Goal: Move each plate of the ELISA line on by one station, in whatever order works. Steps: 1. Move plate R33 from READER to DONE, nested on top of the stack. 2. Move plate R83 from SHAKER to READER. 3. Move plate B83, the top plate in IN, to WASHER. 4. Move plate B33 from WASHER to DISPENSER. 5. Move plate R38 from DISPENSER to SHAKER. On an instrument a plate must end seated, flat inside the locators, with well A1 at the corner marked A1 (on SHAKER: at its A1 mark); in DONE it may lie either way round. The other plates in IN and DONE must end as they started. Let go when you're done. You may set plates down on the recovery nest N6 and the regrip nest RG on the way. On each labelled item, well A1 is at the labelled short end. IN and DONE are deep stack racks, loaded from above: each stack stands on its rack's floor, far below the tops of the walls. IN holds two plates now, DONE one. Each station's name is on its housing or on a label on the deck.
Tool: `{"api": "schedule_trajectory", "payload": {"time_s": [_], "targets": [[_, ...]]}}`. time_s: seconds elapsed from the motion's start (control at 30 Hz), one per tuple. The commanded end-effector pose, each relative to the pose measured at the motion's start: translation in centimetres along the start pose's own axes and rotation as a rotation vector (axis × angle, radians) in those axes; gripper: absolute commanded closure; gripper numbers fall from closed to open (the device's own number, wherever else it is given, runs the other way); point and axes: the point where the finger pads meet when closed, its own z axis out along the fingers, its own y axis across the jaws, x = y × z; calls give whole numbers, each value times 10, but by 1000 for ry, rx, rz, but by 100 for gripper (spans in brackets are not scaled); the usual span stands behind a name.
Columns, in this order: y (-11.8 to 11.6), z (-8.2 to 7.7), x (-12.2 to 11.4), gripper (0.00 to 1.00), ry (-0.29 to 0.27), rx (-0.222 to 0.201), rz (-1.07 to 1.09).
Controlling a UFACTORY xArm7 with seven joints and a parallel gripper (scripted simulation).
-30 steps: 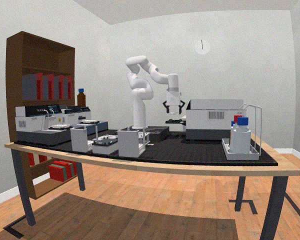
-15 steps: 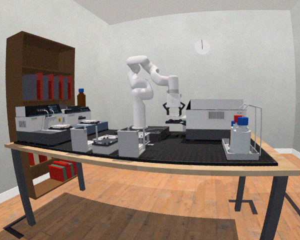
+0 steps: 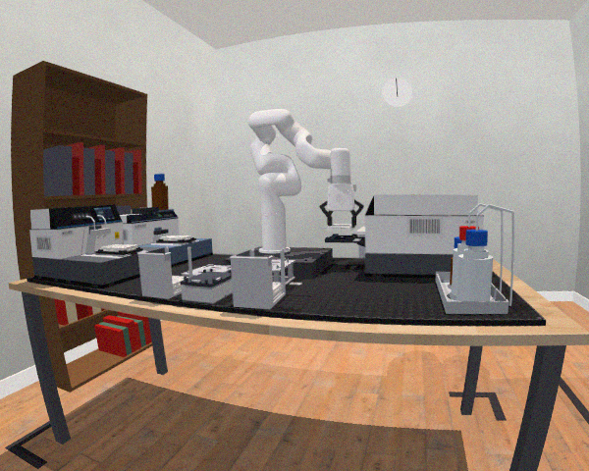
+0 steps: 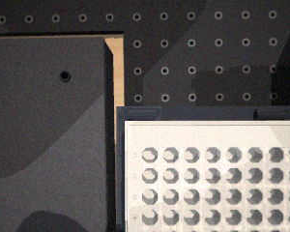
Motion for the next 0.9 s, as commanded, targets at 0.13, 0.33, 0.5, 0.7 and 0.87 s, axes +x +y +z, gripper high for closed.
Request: {"api": "schedule_trajectory", "payload": {"time_s": [0.13, 0.33, 0.5, 0.7, 0.87], "targets": [[1, 5, 0, 100, 0, -2, 0], [1, 14, 0, 100, 0, -2, 0], [1, 17, 0, 100, 0, -2, 0], [1, 17, 0, 100, 0, -2, 0], [1, 17, 0, 100, 0, -3, 0]]}}
